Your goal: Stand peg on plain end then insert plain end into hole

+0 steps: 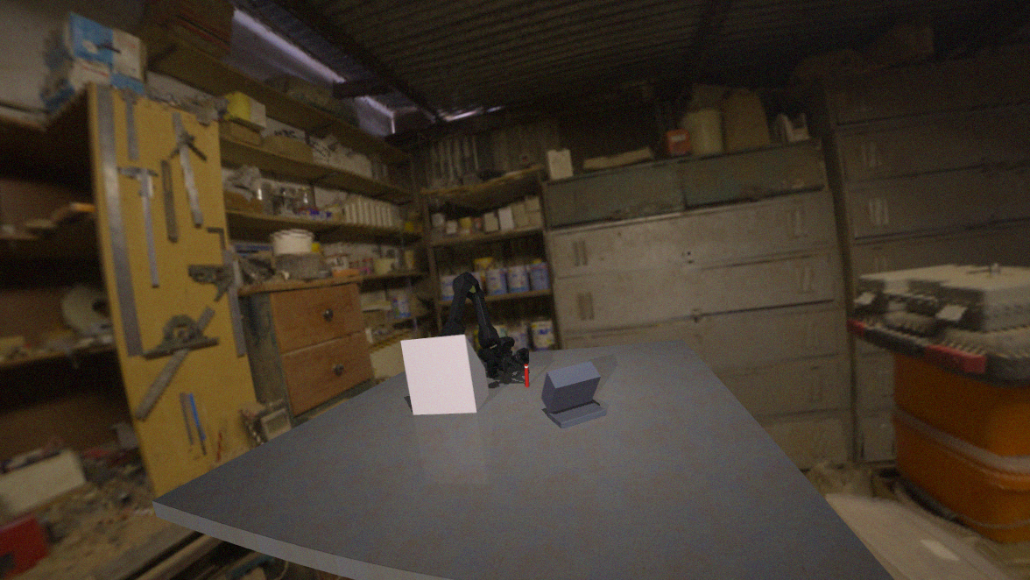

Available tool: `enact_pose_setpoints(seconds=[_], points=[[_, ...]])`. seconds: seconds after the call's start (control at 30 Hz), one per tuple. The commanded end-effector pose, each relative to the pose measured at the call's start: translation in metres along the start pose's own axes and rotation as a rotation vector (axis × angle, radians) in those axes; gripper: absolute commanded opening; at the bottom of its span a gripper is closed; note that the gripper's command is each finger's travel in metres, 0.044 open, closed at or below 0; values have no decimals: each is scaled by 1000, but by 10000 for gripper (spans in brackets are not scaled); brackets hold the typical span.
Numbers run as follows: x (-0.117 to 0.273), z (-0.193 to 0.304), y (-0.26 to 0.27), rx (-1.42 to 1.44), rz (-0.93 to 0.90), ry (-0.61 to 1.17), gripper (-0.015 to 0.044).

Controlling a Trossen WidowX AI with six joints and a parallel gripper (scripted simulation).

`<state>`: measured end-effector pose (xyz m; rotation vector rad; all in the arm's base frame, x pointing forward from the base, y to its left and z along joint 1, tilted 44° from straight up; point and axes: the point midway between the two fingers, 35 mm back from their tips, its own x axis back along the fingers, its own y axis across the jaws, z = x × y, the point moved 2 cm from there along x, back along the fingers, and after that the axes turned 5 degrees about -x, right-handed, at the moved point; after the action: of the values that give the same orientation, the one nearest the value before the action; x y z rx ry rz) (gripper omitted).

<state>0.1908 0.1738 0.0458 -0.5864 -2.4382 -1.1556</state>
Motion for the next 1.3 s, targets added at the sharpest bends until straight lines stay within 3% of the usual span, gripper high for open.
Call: enact_pose_setpoints(seconds=[0.0,1.27], points=[[1,2,0,0,0,1,49],[7,5,0,-15,8,-27,49]])
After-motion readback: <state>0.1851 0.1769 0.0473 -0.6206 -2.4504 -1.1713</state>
